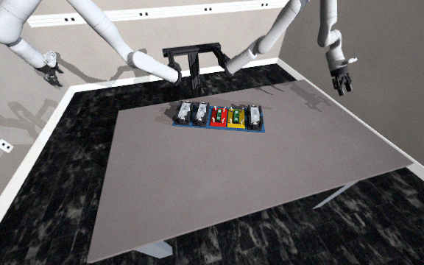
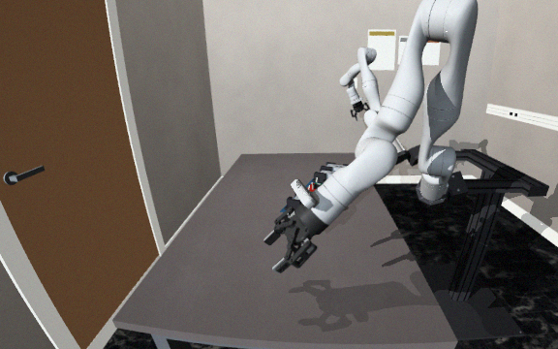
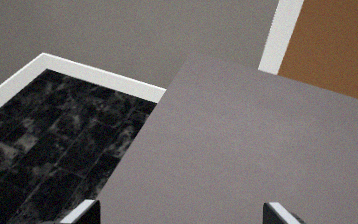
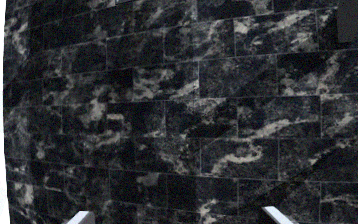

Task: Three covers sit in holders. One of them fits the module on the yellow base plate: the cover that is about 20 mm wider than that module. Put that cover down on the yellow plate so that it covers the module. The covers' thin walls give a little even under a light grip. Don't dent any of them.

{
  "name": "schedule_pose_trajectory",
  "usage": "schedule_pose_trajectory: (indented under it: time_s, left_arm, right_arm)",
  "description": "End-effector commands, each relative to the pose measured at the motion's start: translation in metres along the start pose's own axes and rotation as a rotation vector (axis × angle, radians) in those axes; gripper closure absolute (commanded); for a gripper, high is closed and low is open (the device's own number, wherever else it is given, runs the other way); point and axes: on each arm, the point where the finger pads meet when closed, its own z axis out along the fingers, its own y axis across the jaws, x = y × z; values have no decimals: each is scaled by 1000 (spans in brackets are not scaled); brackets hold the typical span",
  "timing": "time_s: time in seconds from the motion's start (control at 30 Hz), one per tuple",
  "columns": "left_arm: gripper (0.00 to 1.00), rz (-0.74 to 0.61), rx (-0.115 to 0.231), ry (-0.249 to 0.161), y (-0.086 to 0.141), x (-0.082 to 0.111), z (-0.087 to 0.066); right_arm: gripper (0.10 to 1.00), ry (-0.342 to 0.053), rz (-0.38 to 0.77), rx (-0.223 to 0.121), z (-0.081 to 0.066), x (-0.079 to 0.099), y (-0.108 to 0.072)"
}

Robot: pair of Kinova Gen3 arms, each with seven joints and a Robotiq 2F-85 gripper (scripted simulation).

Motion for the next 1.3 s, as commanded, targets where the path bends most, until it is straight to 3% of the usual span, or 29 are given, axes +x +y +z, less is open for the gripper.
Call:
schedule_pose_trajectory:
  time_s: [0.0, 0.5, 0.83, 1.07, 1.27]
  left_arm:
    - [2, 1, 0, 2, 0, 1, 0]
    - [2, 1, 0, 2, 0, 1, 0]
    - [2, 137, -39, -152, 48, -18, -31]
    - [2, 137, -39, -152, 48, -18, -31]
    - [2, 210, -53, -253, 73, -35, -48]
  right_arm:
    - [100, -6, 6, 2, -2, -1, -2]
    - [100, -6, 6, 2, -2, -1, -2]
    - [100, -1, 1, 0, 0, 0, 0]
    - [100, -1, 1, 0, 0, 0, 0]
    - [100, -1, 1, 0, 0, 0, 0]
